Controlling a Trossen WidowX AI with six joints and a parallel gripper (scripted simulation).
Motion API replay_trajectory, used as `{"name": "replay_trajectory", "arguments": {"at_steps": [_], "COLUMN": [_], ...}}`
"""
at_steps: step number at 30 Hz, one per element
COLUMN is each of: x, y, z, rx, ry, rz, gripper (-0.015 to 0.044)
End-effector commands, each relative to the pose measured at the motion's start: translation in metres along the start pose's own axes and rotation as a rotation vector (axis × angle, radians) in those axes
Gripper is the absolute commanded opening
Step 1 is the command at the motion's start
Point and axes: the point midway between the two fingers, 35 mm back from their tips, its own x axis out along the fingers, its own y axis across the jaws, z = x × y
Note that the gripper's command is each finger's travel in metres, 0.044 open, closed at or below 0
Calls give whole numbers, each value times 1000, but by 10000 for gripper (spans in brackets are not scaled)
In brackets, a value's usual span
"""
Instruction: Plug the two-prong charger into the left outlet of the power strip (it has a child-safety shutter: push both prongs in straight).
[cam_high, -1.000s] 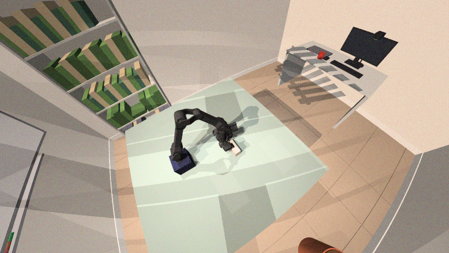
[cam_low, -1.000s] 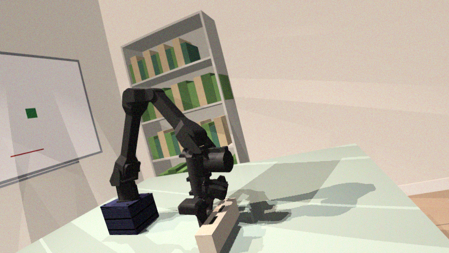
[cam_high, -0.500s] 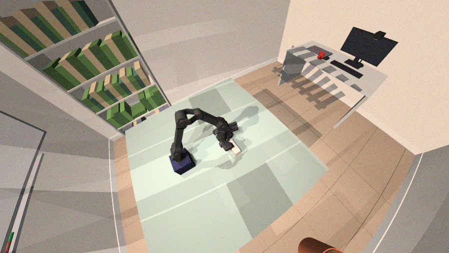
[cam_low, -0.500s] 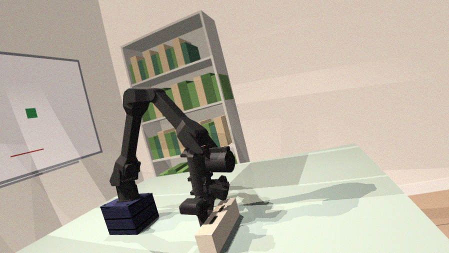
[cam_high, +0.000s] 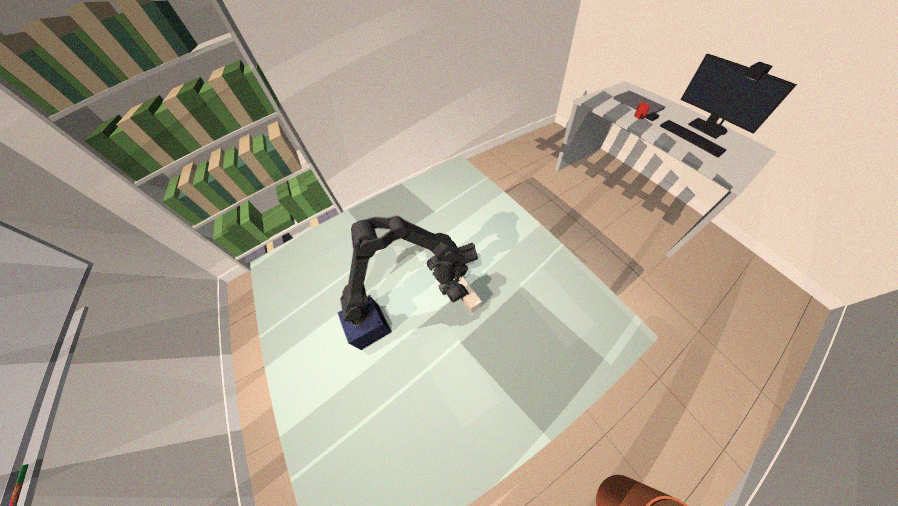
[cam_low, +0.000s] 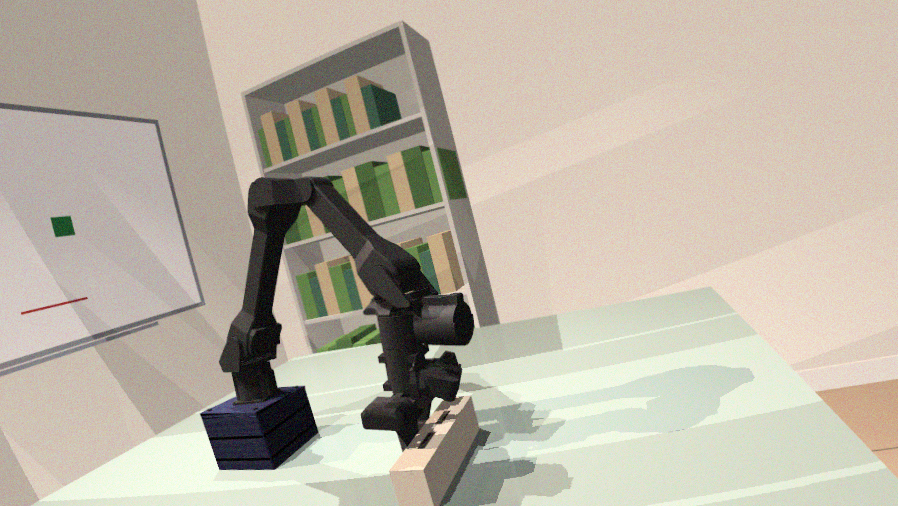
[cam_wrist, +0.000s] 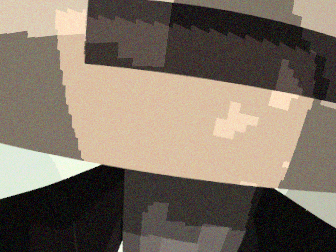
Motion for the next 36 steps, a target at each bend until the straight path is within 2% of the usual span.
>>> {"name": "replay_trajectory", "arguments": {"at_steps": [1, 14, 30, 31, 36], "x": [-2, 0, 0, 0, 0], "y": [1, 0, 0, 0, 0], "z": [13, 0, 0, 0, -1], "rx": [-6, 0, 0, 0, 0], "ry": [-44, 1, 1, 0, -3], "rz": [0, 0, 0, 0, 0], "gripper": [0, 0, 420, 440, 440]}}
